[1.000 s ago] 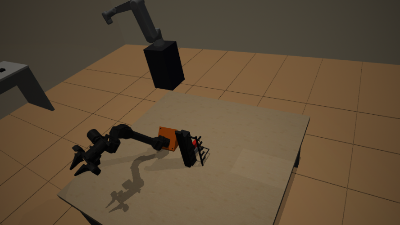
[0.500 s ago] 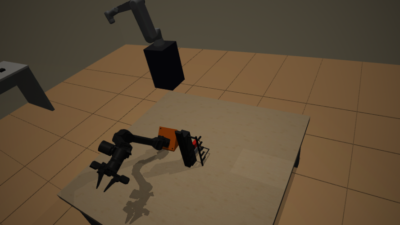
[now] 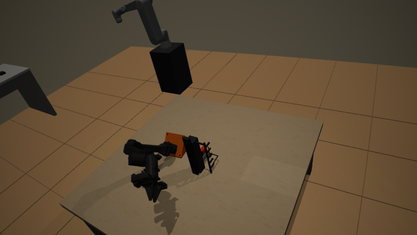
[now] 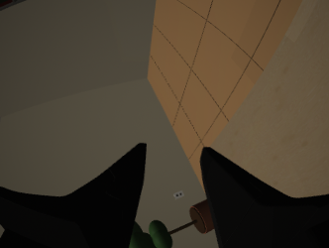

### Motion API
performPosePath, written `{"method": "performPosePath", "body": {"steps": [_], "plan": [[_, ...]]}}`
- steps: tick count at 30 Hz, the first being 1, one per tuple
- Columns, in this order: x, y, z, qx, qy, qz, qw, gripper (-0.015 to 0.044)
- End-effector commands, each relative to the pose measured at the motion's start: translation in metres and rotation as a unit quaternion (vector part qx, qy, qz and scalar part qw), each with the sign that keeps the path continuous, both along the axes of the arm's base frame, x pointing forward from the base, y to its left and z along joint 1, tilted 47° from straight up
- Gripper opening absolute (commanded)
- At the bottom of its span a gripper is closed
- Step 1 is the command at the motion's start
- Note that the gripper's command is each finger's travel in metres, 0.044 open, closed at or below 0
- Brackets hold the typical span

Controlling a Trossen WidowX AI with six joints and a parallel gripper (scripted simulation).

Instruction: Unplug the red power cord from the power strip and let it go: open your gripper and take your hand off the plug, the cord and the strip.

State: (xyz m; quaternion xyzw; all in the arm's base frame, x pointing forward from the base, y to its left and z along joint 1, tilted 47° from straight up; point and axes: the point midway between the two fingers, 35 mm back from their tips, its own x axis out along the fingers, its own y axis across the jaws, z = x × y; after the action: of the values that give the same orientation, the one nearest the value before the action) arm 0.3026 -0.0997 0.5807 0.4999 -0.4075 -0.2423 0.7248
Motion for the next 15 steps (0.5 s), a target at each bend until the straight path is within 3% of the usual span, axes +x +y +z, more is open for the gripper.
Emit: {"method": "performPosePath", "body": {"steps": [1,9,15], "plan": [[0.051,0.030,-0.043,-0.055,0.144,0.030,0.988,0.0160],[0.112,0.095,-0.124,-0.175,0.365,0.097,0.909,0.0160],[0.130,0.131,-0.169,-0.244,0.459,0.133,0.844,0.0160]]}}
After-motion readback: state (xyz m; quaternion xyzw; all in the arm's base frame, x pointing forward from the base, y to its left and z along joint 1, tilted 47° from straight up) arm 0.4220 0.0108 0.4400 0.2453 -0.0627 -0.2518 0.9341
